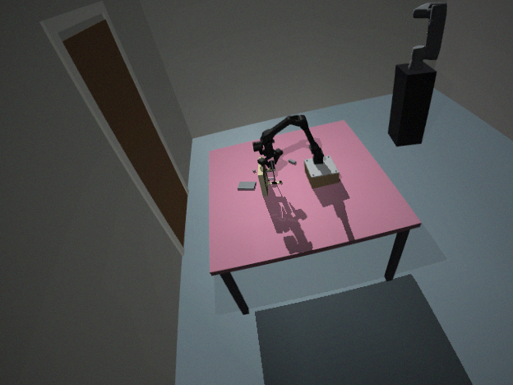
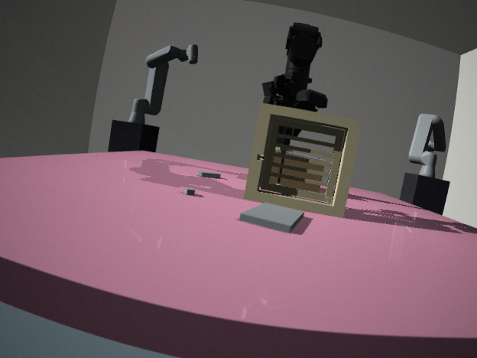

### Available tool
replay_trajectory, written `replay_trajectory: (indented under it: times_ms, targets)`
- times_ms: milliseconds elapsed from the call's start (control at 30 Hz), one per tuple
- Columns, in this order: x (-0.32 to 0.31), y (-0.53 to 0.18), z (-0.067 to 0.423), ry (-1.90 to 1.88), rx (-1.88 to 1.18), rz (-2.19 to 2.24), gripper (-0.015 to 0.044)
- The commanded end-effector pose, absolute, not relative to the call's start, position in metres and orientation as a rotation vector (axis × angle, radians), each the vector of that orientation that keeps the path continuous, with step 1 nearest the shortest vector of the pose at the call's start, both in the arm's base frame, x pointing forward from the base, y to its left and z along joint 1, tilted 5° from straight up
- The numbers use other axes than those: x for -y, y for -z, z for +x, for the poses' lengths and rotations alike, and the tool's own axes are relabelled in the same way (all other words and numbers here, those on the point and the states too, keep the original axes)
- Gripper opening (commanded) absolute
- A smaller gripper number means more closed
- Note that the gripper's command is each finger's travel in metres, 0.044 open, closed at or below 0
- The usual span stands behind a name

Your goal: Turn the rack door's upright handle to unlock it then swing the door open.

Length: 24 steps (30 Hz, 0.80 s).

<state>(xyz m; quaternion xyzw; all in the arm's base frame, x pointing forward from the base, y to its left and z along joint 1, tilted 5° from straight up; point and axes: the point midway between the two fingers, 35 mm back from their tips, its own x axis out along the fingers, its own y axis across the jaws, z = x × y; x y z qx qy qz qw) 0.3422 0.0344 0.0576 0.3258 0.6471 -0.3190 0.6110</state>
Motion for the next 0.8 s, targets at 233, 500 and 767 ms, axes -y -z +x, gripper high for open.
replay_trajectory:
  times_ms: [233, 500, 767]
  targets:
    - [-0.0342, -0.0571, 0.3419, 0.312, -1.594, 0.345, 0.028]
    - [-0.0343, -0.0571, 0.3419, -0.008, -1.614, 0.039, 0.028]
    - [-0.0343, -0.0572, 0.3419, -0.327, -1.587, -0.267, 0.028]
